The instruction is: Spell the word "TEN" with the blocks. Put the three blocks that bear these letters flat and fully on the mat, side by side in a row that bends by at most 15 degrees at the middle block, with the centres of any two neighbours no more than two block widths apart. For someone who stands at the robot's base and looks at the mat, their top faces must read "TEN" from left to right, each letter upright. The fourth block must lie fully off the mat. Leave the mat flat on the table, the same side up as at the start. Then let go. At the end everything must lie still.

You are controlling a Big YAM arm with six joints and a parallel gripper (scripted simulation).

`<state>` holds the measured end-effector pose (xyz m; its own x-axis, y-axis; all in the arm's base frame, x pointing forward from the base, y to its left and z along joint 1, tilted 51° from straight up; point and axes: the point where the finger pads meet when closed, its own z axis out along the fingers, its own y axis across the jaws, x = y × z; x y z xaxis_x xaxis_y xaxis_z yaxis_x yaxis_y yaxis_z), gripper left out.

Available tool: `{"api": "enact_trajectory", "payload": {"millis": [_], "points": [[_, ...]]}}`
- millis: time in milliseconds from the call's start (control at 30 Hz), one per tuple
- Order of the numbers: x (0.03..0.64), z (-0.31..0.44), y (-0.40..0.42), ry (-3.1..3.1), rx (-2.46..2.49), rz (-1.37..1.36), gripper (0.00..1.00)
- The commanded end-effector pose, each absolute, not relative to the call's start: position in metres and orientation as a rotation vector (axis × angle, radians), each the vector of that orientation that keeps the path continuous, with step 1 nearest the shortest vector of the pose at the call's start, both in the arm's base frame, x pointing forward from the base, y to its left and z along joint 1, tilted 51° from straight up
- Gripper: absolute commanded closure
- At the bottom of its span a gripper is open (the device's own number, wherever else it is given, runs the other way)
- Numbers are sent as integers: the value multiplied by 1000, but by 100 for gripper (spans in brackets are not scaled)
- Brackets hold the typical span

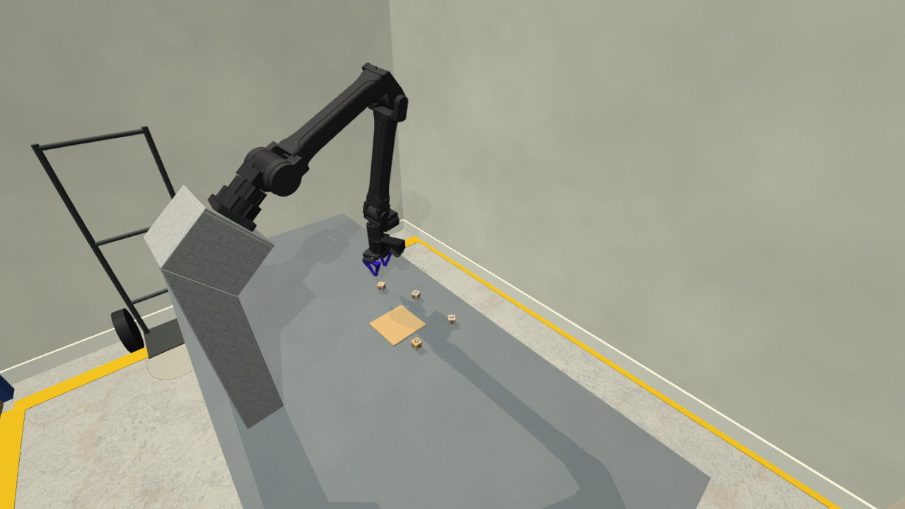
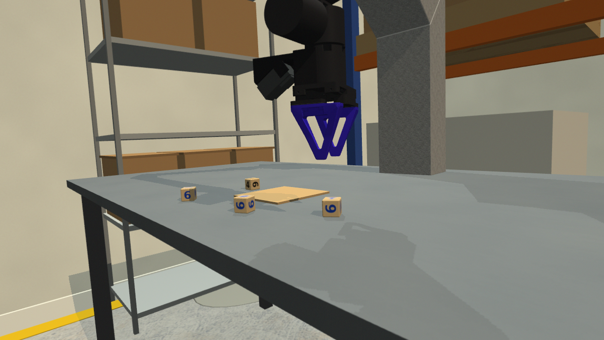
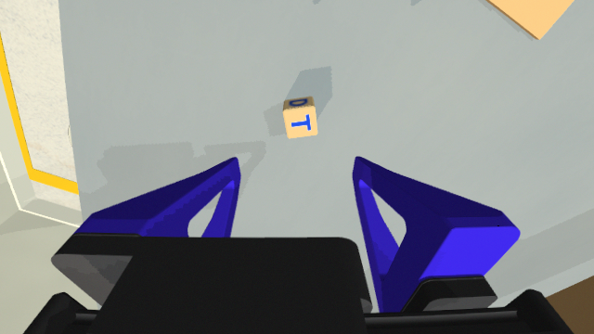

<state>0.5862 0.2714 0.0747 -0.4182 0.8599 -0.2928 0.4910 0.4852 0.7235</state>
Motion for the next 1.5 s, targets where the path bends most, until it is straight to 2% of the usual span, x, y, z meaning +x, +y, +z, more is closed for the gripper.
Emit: {"api": "enact_trajectory", "payload": {"millis": [0,1467], "points": [[584,73,278,2084,1114,725,29],[626,45,274,2068,1110,720,29]]}}
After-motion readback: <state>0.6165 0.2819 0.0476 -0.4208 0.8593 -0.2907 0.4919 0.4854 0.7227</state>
